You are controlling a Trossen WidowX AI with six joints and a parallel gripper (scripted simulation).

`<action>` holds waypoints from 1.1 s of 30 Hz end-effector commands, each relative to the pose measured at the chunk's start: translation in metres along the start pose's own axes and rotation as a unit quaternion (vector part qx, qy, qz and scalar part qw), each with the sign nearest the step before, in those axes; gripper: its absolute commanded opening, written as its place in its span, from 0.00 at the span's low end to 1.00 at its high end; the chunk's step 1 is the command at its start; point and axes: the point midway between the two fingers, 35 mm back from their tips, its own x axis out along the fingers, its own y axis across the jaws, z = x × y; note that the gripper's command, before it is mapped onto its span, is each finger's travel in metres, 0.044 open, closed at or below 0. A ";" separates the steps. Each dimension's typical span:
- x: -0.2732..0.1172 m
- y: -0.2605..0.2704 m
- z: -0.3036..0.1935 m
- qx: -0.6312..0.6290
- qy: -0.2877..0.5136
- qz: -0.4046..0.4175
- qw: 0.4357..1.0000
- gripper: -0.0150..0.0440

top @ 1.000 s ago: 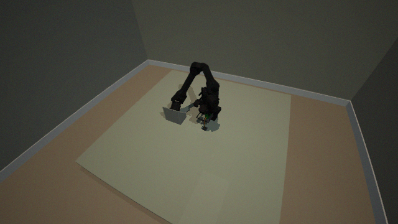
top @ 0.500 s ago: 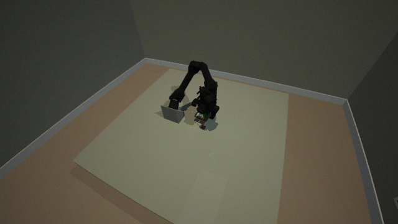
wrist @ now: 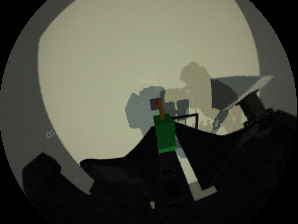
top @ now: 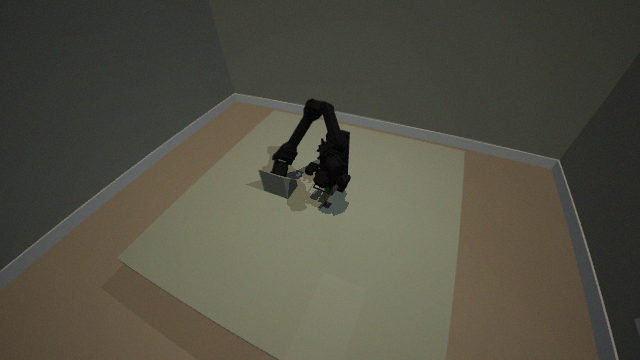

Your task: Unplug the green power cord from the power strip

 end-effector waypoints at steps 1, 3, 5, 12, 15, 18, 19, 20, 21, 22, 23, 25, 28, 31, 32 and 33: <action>-0.007 0.000 0.018 0.009 -0.005 0.007 1.000 0.25; -0.006 -0.001 0.018 0.009 -0.005 0.006 1.000 0.30; -0.003 -0.002 0.012 0.010 -0.003 0.006 1.000 0.39; -0.002 -0.002 0.010 0.010 -0.002 0.006 1.000 0.70; -0.002 -0.002 0.010 0.010 -0.002 0.006 1.000 0.83; -0.004 -0.002 0.017 0.010 -0.003 0.006 1.000 0.97; -0.005 -0.001 0.023 0.010 -0.003 0.006 1.000 1.00; -0.007 -0.001 0.032 0.010 -0.004 0.006 1.000 1.00; -0.009 -0.001 0.041 0.010 -0.004 0.006 1.000 1.00; -0.011 -0.002 0.051 0.010 -0.004 0.006 1.000 1.00; -0.013 -0.003 0.061 0.010 -0.004 0.006 1.000 1.00; -0.015 -0.004 0.070 0.010 -0.004 0.006 1.000 1.00; -0.015 -0.004 0.070 0.010 -0.004 0.006 1.000 1.00; -0.015 -0.004 0.070 0.010 -0.004 0.006 1.000 1.00; -0.015 -0.004 0.070 0.010 -0.004 0.006 1.000 1.00; -0.015 -0.004 0.070 0.010 -0.004 0.006 1.000 1.00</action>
